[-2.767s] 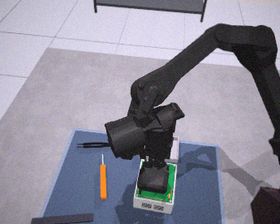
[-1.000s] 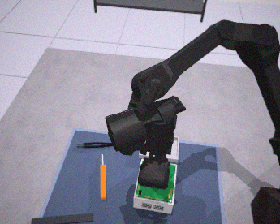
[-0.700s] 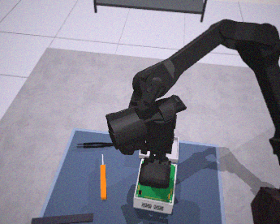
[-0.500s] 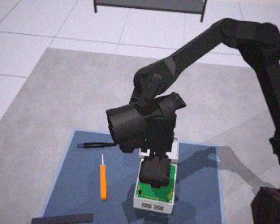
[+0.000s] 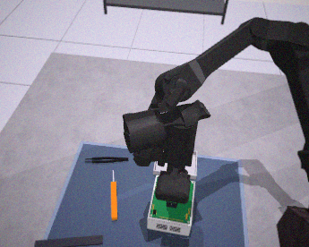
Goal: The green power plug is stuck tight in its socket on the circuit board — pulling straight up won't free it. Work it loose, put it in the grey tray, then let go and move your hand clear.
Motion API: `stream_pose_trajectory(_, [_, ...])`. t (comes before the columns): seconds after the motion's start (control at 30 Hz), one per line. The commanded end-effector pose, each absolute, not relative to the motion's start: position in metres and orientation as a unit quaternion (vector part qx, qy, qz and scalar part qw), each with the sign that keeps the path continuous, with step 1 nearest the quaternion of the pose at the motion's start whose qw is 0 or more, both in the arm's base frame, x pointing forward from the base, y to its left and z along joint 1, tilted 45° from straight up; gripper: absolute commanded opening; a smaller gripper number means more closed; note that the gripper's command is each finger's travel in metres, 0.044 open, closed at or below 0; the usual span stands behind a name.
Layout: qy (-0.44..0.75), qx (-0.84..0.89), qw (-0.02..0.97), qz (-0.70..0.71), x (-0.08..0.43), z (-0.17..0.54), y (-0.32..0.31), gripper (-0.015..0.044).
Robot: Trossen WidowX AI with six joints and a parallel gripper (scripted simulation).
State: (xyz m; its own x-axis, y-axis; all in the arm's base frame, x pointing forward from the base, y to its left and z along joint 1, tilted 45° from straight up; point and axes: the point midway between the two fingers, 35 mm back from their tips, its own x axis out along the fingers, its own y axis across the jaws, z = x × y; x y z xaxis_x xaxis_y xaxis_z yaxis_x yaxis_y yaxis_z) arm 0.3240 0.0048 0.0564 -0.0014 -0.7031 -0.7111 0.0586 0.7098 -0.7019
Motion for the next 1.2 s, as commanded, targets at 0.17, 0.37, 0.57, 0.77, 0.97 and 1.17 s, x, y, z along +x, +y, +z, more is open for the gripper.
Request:
stream_pose_trajectory(0.17, [0.642,-0.249,0.665,-0.288,0.326,0.055,0.001,0.0236])
stream_pose_trajectory(0.37, [0.642,-0.249,0.665,-0.288,0.326,0.055,0.001,0.0250])
stream_pose_trajectory(0.57, [0.642,-0.249,0.665,-0.288,0.327,0.049,-0.005,0.0250])
stream_pose_trajectory(0.77, [0.642,-0.249,0.665,-0.288,0.327,0.043,-0.011,0.0250])
stream_pose_trajectory(0.97, [0.642,-0.249,0.665,-0.288,0.327,0.043,-0.011,0.0145])
stream_pose_trajectory(1.17, [0.642,-0.249,0.665,-0.288,0.327,0.043,-0.011,0.0000])
